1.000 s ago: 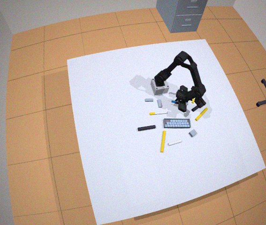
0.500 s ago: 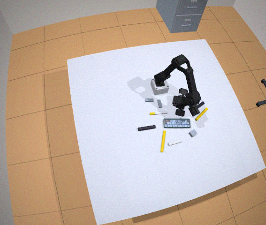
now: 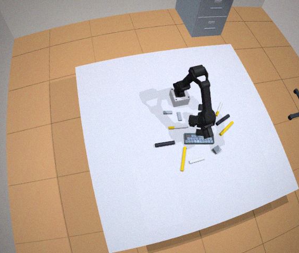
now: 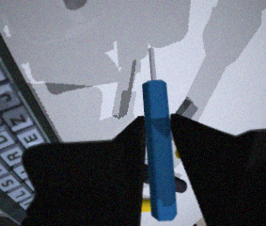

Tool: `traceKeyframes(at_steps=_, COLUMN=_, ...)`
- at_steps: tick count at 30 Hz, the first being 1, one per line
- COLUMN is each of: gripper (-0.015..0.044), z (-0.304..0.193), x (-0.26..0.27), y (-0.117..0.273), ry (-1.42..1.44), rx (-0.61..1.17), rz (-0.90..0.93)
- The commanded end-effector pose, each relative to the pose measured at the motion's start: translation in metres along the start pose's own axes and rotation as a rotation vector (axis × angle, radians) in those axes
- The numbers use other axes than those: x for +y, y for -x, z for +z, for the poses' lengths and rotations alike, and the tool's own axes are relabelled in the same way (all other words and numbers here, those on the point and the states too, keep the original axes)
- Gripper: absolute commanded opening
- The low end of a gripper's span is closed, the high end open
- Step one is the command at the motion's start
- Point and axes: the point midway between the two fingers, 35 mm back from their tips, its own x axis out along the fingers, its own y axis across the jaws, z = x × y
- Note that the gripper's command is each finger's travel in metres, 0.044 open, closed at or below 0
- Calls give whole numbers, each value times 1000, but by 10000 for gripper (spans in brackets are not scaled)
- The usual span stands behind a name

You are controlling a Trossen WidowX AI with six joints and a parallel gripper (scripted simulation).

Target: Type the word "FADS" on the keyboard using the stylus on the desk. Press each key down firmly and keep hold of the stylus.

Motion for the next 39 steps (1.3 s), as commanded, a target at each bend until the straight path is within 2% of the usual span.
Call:
traceKeyframes(at_steps=1, gripper=0, z=-1, x=9, y=8, ry=36, rx=97, rz=-5)
traceKeyframes(at_steps=14, gripper=0, z=6, x=41, y=46, ry=176, rx=459, rz=71)
traceKeyframes(at_steps=28, gripper=0, z=34, x=75, y=100, ry=328, rx=805, rz=325)
traceKeyframes(at_steps=34, gripper=0, z=39, x=78, y=106, ry=343, rx=836, rz=361)
traceKeyframes(at_steps=39, gripper=0, z=41, x=85, y=92, ry=343, rx=836, rz=361)
